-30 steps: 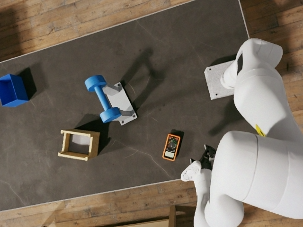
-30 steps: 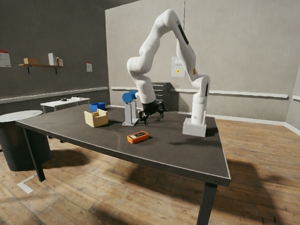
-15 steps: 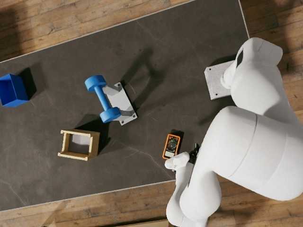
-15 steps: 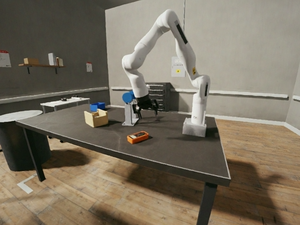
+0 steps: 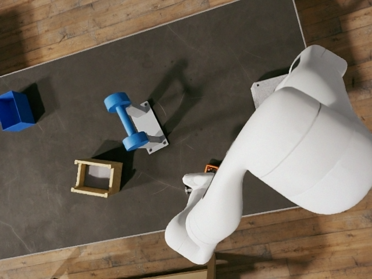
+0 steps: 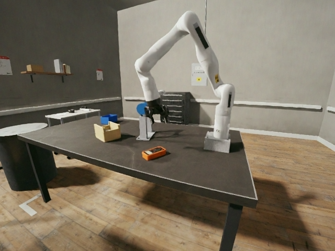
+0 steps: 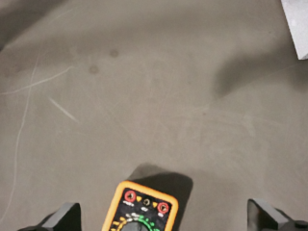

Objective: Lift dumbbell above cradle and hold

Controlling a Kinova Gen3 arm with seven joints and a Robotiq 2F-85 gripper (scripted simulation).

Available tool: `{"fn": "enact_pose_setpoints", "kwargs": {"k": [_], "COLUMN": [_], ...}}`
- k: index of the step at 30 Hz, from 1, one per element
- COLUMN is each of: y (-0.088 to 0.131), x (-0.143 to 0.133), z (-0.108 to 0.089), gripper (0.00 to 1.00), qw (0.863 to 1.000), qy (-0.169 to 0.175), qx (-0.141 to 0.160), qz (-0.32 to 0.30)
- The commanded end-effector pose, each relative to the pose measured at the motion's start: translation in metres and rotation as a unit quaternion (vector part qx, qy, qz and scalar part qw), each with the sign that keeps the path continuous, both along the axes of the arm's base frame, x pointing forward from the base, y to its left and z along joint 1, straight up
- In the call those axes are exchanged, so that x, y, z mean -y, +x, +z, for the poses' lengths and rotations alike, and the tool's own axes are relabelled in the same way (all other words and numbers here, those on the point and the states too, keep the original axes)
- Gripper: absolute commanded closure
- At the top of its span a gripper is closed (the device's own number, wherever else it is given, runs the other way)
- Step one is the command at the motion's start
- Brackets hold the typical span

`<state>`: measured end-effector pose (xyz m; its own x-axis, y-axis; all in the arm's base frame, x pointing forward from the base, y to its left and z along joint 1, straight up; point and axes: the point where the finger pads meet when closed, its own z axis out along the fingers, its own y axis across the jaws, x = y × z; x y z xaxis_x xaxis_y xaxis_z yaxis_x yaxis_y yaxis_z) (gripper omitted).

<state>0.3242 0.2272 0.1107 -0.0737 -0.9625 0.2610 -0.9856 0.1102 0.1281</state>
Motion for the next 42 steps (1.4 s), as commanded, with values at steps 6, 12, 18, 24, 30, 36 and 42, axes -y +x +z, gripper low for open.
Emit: {"fn": "enact_pose_setpoints", "kwargs": {"k": [6, 12, 18, 24, 30, 36, 42], "y": [0.041, 0.055, 0.074, 0.092, 0.098, 0.113, 0.121], "x": [0.042, 0.059, 0.089, 0.123, 0.135, 0.175, 0.202], "z": [0.02, 0.027, 0.039, 0.052, 0.056, 0.07, 0.08], "gripper": [0.0, 0.0, 0.0, 0.0, 0.0, 0.0, 0.0], "qw": [0.987, 0.974, 0.944, 0.902, 0.885, 0.824, 0.777], "qy": [0.012, 0.016, 0.021, 0.027, 0.029, 0.034, 0.038], "qx": [0.039, 0.052, 0.073, 0.094, 0.101, 0.12, 0.132], "qz": [-0.157, -0.222, -0.32, -0.421, -0.454, -0.552, -0.615]}}
